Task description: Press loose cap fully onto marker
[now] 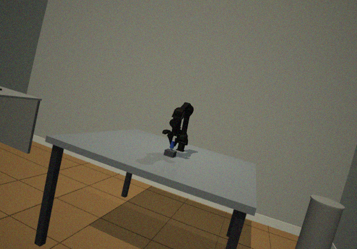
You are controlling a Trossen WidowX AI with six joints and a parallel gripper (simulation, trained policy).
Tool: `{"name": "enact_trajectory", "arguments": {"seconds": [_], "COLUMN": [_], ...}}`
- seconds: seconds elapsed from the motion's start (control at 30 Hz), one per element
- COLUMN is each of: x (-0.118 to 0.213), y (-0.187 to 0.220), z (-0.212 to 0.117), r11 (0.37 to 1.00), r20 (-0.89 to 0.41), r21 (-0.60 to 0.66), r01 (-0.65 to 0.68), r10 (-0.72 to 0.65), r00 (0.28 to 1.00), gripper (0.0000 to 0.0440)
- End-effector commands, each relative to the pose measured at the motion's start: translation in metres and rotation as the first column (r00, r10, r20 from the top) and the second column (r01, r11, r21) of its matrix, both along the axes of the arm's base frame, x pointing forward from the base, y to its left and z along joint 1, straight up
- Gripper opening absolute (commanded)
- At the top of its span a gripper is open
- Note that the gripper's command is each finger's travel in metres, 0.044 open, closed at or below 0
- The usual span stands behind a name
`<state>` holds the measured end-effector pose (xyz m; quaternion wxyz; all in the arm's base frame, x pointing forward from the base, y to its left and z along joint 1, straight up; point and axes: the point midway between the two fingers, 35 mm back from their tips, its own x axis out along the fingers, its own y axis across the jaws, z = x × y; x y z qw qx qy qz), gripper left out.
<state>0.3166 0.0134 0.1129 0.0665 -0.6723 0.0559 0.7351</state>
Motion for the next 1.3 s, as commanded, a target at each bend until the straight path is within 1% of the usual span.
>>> {"name": "enact_trajectory", "arguments": {"seconds": [0.0,0.17,0.2,0.27,0.7,1.27], "x": [-0.003,-0.003,-0.004,-0.006,-0.004,-0.004], "y": [0.004,0.004,0.004,0.004,0.0,-0.002], "z": [-0.019,-0.02,-0.021,-0.022,-0.03,-0.033], "r11": [1.0,1.0,1.0,1.0,0.996,0.993], "r20": [-0.047,-0.046,-0.049,-0.056,-0.033,-0.026], "r21": [0.012,0.012,0.011,0.015,0.01,0.006], "r01": [-0.013,-0.015,-0.017,-0.025,-0.088,-0.118], "r10": [0.014,0.016,0.018,0.025,0.088,0.118], "r00": [0.999,0.999,0.999,0.998,0.996,0.993], "gripper": [0.0024,0.0027,0.0054,0.006,0.0079,0.0106]}}
